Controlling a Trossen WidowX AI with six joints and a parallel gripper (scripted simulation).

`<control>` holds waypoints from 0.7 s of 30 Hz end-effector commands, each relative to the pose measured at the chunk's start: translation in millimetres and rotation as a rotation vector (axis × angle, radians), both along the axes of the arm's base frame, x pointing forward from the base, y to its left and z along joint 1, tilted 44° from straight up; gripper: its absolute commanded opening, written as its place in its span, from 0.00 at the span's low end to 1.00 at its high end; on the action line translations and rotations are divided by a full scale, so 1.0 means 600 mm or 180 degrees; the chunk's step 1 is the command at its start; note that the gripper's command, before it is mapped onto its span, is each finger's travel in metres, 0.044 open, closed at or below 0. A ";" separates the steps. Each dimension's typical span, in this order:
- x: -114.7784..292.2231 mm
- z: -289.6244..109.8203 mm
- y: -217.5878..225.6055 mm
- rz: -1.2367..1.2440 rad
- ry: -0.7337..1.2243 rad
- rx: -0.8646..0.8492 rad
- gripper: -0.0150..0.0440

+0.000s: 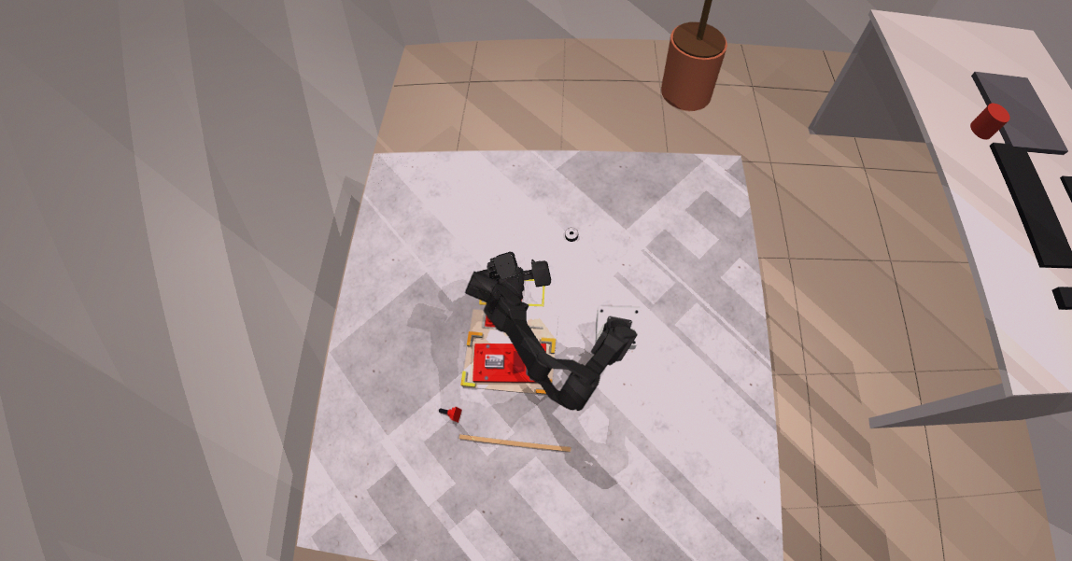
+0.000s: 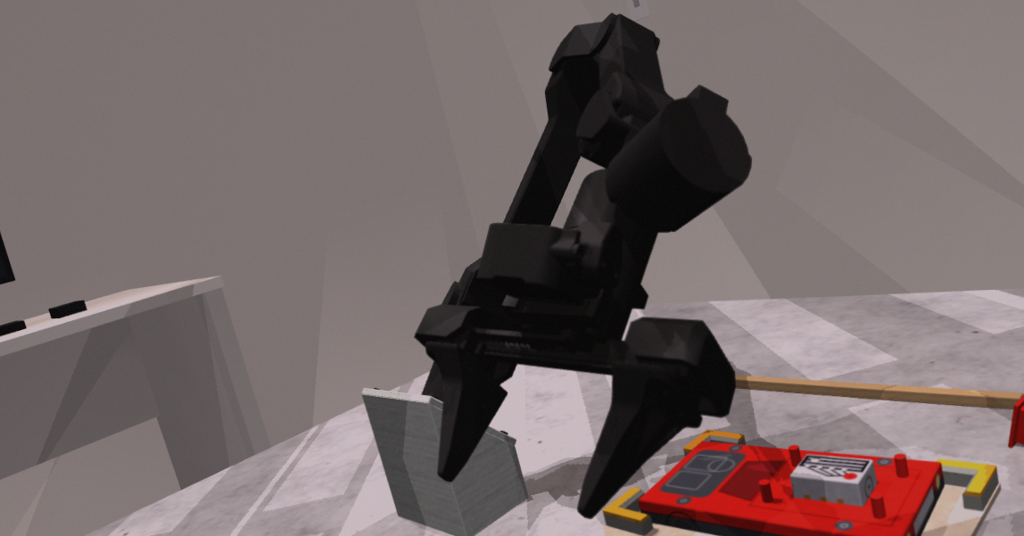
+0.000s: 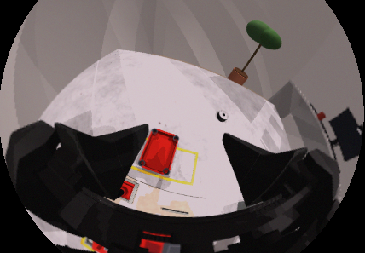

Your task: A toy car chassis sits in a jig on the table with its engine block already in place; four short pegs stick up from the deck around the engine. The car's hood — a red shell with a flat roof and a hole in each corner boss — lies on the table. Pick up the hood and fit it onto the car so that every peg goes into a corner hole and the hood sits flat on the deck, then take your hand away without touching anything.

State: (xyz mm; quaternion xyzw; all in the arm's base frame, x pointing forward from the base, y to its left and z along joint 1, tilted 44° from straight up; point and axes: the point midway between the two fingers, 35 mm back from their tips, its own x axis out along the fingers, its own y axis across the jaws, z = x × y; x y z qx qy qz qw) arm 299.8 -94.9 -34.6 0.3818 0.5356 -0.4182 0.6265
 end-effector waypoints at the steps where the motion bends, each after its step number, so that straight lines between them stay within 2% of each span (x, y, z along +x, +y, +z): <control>1: 0.014 -0.037 0.039 -0.0362 0.0064 -0.0097 1.00; 5: 0.021 -0.064 0.072 -0.0633 0.0074 -0.0185 1.00; 21: 0.023 -0.070 0.080 -0.0633 0.0068 -0.0184 1.00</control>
